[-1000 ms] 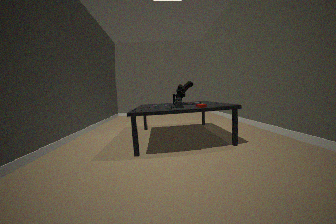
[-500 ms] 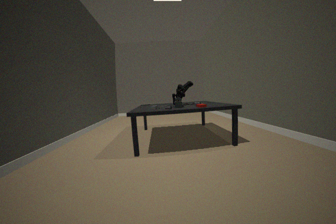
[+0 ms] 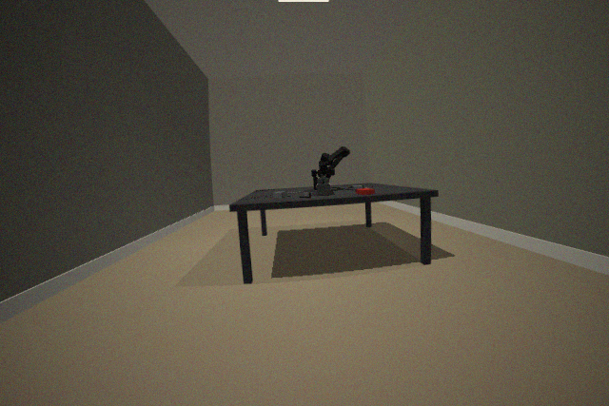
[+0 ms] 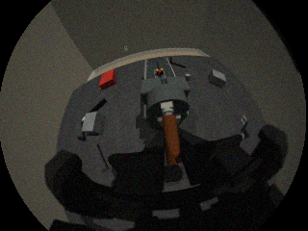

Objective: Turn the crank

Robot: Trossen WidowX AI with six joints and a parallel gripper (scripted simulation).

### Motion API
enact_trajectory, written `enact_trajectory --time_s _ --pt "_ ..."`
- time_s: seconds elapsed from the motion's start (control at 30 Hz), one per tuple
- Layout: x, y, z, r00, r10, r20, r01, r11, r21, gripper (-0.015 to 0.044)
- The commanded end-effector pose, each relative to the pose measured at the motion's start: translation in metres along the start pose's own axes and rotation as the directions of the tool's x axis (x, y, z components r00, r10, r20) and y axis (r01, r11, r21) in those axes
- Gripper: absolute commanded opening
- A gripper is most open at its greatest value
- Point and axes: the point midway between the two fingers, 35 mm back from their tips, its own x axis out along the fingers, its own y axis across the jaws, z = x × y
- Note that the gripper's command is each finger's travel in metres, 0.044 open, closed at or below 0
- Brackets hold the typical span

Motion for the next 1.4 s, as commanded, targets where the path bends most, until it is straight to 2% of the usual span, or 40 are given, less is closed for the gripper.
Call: enact_trajectory --time_s 0.0,1.37 --pt "-0.001 -0.009 0.001 1.0 -0.021 0.008 0.021 1.0 0.013 0.0" --pt "0.01 -0.033 -0.01 1.0 -0.021 0.009 0.021 1.0 0.012 0.0"
